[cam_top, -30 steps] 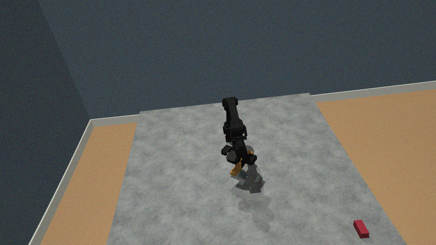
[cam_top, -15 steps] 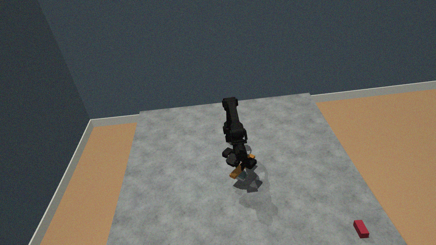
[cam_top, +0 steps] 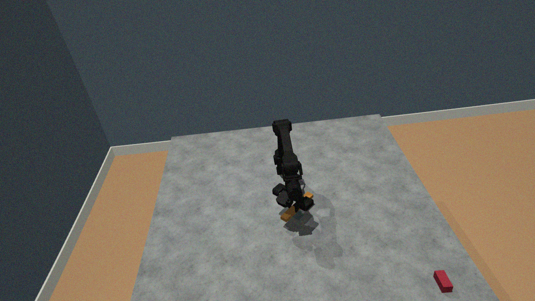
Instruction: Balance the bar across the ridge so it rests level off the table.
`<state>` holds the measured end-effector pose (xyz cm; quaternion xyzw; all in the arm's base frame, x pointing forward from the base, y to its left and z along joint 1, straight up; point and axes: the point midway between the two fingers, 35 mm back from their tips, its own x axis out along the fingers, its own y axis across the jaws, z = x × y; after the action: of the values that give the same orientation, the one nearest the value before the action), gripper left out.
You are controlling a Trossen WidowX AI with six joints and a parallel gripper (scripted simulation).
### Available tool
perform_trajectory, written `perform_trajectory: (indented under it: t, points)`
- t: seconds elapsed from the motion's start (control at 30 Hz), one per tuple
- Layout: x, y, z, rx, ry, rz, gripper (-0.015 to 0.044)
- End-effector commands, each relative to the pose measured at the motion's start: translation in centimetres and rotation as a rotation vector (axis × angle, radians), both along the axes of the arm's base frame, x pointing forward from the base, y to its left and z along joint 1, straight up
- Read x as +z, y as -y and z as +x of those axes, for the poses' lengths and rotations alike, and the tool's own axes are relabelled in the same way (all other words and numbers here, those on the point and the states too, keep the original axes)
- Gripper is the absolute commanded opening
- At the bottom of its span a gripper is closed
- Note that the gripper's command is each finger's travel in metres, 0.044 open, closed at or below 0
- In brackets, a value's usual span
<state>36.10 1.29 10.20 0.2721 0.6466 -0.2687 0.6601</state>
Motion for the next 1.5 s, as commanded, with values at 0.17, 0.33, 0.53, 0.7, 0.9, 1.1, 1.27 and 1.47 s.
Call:
perform_trajectory:
  t: [0.17,0.33,0.53,0.7,0.9,1.1,1.27,1.47]
  points:
    - [-0.03,-0.01,-0.04,-0.008,0.010,0.004,0.0000]
    - [-0.08,-0.01,-0.04,-0.008,0.010,0.004,0.0000]
    - [-0.14,0.00,-0.04,-0.008,0.010,0.004,0.0000]
    - [-0.17,-0.01,-0.04,-0.008,0.010,0.004,0.0000]
    - [-0.22,-0.01,-0.04,-0.008,0.010,0.004,0.0000]
    - [-0.27,0.00,-0.05,-0.008,0.010,0.004,0.0000]
    - [-0.32,0.00,-0.05,-0.008,0.010,0.004,0.0000]
    - [-0.37,0.00,-0.05,-0.008,0.010,0.004,0.0000]
